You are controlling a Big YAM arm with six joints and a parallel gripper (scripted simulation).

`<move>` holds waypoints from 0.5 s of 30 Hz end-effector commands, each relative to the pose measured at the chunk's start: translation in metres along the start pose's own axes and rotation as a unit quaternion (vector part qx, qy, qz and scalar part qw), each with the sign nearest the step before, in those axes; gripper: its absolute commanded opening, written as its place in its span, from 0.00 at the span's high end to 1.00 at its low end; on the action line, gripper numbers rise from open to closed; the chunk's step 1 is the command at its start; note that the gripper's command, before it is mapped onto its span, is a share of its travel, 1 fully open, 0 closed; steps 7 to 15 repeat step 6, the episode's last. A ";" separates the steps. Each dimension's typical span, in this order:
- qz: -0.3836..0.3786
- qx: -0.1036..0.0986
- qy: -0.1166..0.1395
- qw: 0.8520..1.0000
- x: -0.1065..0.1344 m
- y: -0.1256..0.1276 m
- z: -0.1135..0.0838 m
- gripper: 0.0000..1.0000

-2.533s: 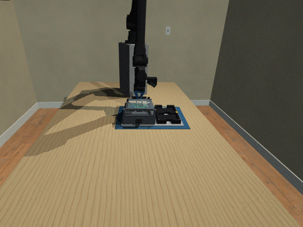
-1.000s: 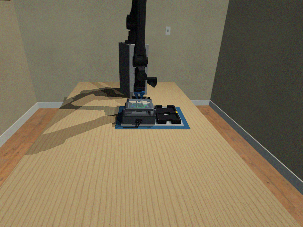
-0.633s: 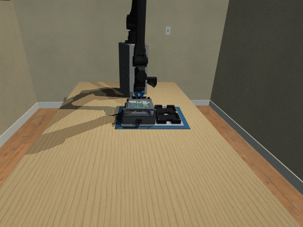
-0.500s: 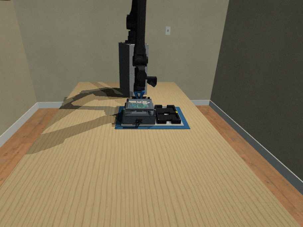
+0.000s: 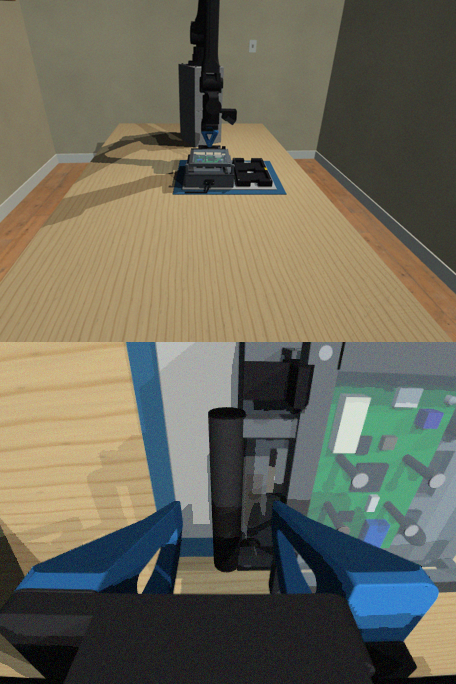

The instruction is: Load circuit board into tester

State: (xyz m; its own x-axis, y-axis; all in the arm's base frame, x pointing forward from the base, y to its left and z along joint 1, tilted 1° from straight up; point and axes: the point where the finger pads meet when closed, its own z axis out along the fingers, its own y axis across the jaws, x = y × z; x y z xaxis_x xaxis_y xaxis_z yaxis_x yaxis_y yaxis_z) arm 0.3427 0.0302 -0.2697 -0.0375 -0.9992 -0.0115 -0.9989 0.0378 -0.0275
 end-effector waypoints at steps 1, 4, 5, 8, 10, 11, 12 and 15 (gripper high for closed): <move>-0.001 -0.001 0.000 1.000 0.000 -0.001 -0.006 0.52; -0.001 -0.001 0.000 1.000 0.000 -0.001 -0.006 0.52; -0.001 -0.001 0.000 1.000 0.000 -0.001 -0.006 0.52; -0.001 -0.001 0.000 1.000 0.000 -0.001 -0.006 0.52; -0.001 -0.001 0.000 1.000 0.000 -0.001 -0.006 0.52; -0.001 -0.001 0.000 1.000 0.000 -0.001 -0.006 0.52; -0.001 -0.001 0.000 1.000 0.000 -0.001 -0.006 0.52; -0.001 -0.001 0.000 1.000 0.000 -0.001 -0.006 0.52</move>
